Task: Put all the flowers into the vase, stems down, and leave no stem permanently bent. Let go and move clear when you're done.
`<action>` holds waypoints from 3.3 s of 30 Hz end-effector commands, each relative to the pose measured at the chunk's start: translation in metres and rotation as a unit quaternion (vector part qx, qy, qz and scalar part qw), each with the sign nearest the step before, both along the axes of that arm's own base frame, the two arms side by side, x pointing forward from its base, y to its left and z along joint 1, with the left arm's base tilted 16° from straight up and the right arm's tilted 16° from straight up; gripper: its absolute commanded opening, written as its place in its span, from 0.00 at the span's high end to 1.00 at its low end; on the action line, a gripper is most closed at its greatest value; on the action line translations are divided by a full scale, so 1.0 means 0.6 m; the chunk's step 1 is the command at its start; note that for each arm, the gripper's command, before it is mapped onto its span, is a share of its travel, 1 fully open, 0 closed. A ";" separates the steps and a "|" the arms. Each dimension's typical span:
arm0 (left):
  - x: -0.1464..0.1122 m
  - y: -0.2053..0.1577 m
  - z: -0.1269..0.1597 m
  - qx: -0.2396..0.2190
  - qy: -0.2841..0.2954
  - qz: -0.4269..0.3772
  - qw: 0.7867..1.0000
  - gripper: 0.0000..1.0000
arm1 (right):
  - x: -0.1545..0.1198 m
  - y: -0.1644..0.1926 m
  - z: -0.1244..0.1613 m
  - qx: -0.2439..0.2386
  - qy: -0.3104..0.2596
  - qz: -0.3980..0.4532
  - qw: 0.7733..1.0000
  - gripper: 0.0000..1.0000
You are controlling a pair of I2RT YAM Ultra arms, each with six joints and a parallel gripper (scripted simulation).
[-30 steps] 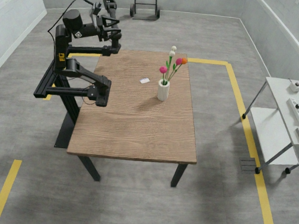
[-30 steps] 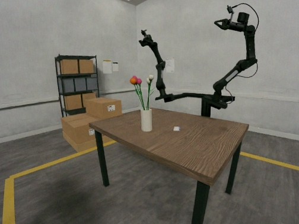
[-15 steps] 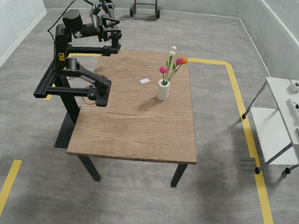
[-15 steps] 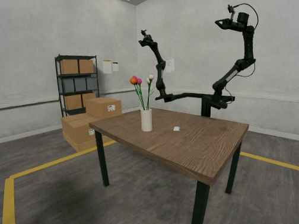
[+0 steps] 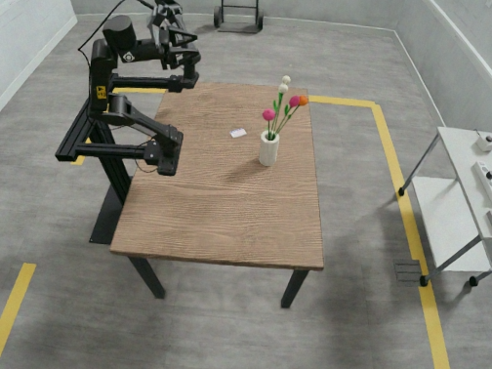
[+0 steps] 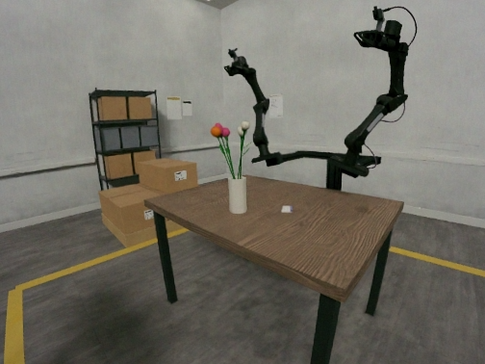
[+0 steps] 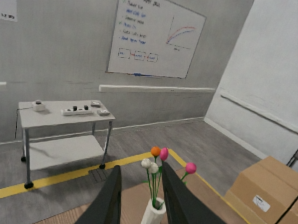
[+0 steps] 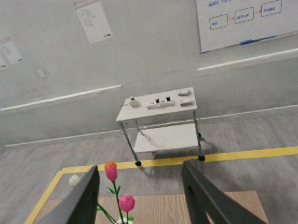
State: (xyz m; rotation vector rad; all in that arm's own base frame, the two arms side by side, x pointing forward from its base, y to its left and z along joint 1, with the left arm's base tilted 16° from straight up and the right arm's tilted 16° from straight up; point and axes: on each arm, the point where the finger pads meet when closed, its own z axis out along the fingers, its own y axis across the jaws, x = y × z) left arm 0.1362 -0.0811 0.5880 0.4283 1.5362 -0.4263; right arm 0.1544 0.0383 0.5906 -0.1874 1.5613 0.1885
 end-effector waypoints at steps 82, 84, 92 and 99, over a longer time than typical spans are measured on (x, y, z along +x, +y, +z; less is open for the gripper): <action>-0.208 0.382 0.017 0.008 -0.019 0.849 0.528 0.70 | -0.007 -0.060 0.005 0.002 -0.006 -0.115 0.993 0.40; -0.208 0.382 0.017 0.008 -0.019 0.849 0.528 0.70 | -0.007 -0.060 0.005 0.002 -0.006 -0.115 0.993 0.40; -0.223 0.382 0.017 0.009 -0.018 0.865 0.502 0.70 | -0.007 -0.062 0.005 0.002 -0.006 -0.119 0.993 0.40; -0.228 0.383 0.017 0.009 -0.018 0.870 0.492 0.70 | -0.007 -0.063 0.005 0.002 -0.006 -0.121 0.993 0.40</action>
